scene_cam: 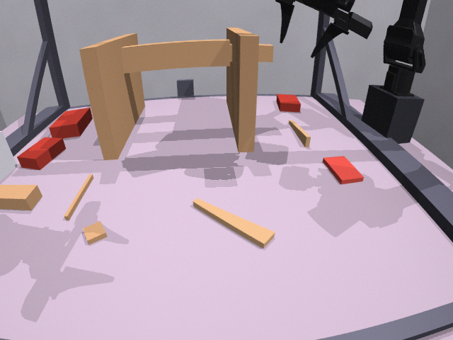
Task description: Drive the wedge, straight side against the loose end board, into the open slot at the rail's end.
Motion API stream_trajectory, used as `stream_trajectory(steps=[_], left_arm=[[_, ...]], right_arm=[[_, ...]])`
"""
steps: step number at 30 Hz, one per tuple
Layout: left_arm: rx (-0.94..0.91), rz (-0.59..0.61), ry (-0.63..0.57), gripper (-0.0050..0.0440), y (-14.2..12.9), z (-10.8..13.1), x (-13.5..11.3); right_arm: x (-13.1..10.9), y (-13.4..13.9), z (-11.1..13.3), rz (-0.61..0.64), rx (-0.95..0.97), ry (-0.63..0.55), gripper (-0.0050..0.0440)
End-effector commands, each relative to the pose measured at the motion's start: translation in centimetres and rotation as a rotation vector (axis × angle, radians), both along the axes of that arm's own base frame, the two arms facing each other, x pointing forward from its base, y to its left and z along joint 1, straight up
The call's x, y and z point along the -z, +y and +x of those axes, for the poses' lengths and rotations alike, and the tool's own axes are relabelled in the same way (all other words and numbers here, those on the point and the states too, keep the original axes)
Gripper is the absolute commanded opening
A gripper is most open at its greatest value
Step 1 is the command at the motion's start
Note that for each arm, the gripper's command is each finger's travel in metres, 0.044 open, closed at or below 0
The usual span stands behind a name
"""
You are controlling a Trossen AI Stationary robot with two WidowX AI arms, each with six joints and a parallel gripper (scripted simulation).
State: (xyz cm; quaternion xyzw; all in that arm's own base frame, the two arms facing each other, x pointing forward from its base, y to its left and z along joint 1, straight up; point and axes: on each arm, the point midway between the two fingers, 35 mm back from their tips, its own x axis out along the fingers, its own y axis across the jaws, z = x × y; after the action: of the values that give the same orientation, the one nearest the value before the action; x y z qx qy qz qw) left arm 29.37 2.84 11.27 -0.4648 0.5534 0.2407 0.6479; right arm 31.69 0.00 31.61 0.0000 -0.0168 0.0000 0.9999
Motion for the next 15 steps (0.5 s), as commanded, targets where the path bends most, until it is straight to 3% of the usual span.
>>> stream_trajectory(steps=[1, 15], left_arm=[[0.027, 0.005, -0.028, 0.0274, -0.1, 0.7, -0.9], [0.389, 0.082, -0.069, 0.0274, -1.2, 2.3, -1.9]], right_arm=[[-1.4, 0.4, 0.1, -0.016, -0.014, -0.022, 0.0274], [0.8, 2.9, 2.0, -0.193, -0.132, 0.168, 0.0274]])
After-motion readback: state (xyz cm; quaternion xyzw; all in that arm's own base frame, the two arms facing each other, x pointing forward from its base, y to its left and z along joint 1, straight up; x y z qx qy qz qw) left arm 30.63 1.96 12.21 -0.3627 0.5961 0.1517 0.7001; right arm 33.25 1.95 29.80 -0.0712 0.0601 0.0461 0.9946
